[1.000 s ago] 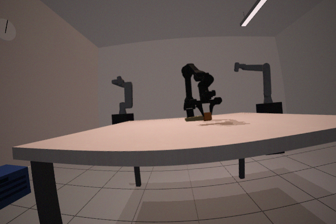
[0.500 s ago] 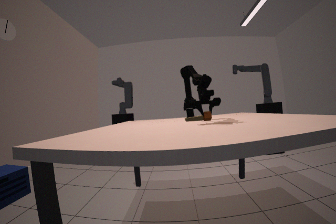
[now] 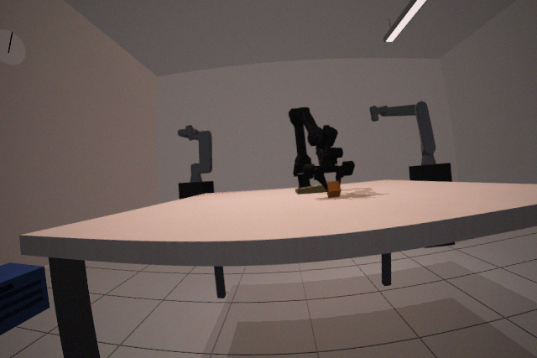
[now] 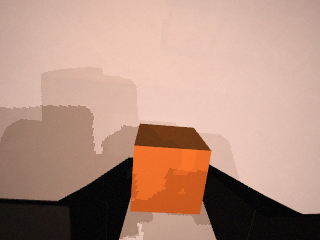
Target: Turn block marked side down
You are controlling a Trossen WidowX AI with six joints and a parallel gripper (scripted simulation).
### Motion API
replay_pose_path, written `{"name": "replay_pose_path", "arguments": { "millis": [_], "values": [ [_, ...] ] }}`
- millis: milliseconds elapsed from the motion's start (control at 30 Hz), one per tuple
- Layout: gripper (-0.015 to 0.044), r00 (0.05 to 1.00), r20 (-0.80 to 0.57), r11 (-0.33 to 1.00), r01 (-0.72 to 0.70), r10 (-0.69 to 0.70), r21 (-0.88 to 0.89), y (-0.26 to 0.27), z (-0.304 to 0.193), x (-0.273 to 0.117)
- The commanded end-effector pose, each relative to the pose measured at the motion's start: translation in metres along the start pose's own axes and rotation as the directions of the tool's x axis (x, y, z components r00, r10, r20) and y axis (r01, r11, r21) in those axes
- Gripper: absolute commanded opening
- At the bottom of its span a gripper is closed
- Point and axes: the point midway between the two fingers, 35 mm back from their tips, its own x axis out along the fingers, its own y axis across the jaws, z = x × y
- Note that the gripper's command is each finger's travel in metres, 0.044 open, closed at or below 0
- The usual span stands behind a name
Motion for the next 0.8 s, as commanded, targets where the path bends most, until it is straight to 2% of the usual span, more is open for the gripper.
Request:
{"name": "replay_pose_path", "arguments": {
  "millis": [0,633,767],
  "values": [
    [0.0,0.998,0.067,1.0,0.005,-0.005,-0.005,0.0,-0.003,0.006],
    [0.0,0.938,0.348,1.0,0.008,-0.008,0.001,-0.003,-0.017,0.004],
    [0.0,0.93,0.368,1.0,0.009,-0.009,0.002,-0.004,-0.018,0.002]
  ]
}}
